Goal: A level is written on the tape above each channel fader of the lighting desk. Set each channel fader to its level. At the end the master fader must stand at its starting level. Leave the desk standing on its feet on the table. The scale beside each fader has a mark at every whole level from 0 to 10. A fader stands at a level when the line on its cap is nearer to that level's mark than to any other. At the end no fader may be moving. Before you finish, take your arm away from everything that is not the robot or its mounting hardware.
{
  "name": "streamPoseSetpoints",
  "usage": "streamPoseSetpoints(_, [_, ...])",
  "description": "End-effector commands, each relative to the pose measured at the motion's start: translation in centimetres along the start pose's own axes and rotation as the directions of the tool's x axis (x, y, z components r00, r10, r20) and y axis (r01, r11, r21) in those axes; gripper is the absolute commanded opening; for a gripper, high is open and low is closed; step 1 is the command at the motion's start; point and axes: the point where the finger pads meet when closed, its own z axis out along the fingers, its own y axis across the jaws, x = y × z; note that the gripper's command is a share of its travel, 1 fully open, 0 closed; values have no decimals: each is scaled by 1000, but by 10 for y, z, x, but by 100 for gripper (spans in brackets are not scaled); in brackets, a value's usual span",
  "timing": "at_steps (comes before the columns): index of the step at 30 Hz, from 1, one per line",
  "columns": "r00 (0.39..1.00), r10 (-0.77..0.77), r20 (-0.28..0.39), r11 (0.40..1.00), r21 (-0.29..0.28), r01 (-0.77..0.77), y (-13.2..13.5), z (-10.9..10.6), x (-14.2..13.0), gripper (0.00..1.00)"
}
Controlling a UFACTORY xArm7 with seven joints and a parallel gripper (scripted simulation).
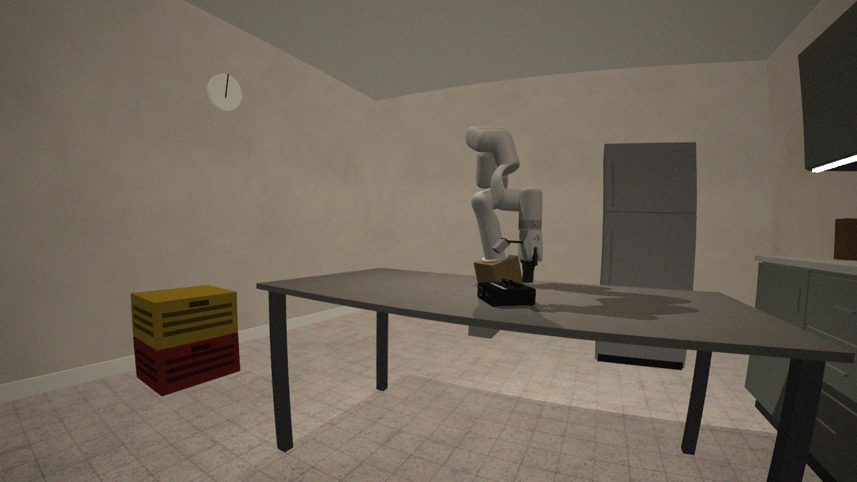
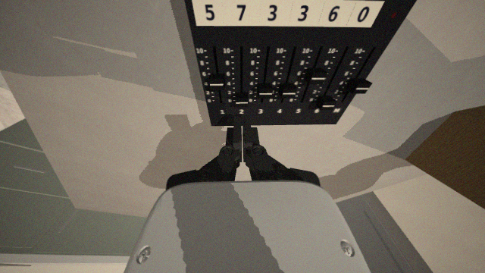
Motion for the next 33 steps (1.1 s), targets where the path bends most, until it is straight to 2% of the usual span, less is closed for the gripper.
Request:
streamPoseSetpoints(1, [1000, 0, 1, 1000, 4, 0, -2, 0, 0, 0])
streamPoseSetpoints(33, [1000, 0, 1, 1000, 4, 0, -2, 10, 0, 0])
